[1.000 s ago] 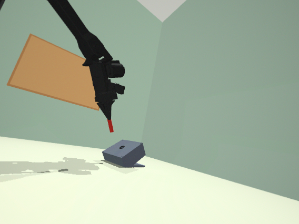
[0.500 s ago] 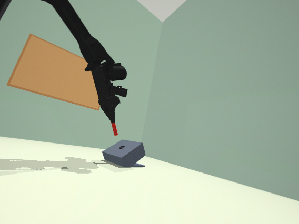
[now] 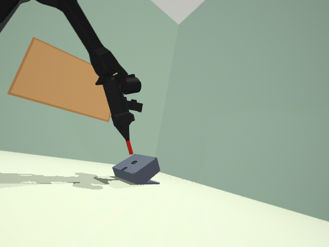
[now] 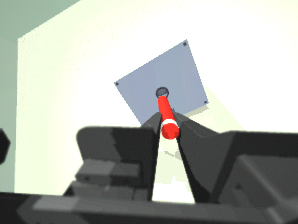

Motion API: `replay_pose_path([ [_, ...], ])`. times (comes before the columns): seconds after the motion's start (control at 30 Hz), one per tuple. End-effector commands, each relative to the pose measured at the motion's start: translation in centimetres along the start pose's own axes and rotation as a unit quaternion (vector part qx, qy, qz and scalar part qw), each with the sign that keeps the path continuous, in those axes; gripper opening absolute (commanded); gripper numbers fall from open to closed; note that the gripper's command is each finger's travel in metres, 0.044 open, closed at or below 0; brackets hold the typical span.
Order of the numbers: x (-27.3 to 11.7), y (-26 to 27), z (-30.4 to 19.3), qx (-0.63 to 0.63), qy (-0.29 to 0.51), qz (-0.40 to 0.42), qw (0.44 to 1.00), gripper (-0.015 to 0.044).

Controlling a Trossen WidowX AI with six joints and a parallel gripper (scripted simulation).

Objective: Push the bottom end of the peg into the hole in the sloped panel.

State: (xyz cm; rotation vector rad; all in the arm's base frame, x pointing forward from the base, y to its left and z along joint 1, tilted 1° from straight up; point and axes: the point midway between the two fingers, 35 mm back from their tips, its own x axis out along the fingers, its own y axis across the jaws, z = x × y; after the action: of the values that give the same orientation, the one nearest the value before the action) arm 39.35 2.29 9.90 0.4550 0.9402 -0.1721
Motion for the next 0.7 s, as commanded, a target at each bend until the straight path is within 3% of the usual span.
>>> replay_pose_path([
  [0.0,0.3,-0.1,0.1,-0.001,-0.005,0.0,1.0,0.0],
  [0.67,2.6,-0.1,0.1,0.0,-0.008,0.002,1.0,0.0],
])
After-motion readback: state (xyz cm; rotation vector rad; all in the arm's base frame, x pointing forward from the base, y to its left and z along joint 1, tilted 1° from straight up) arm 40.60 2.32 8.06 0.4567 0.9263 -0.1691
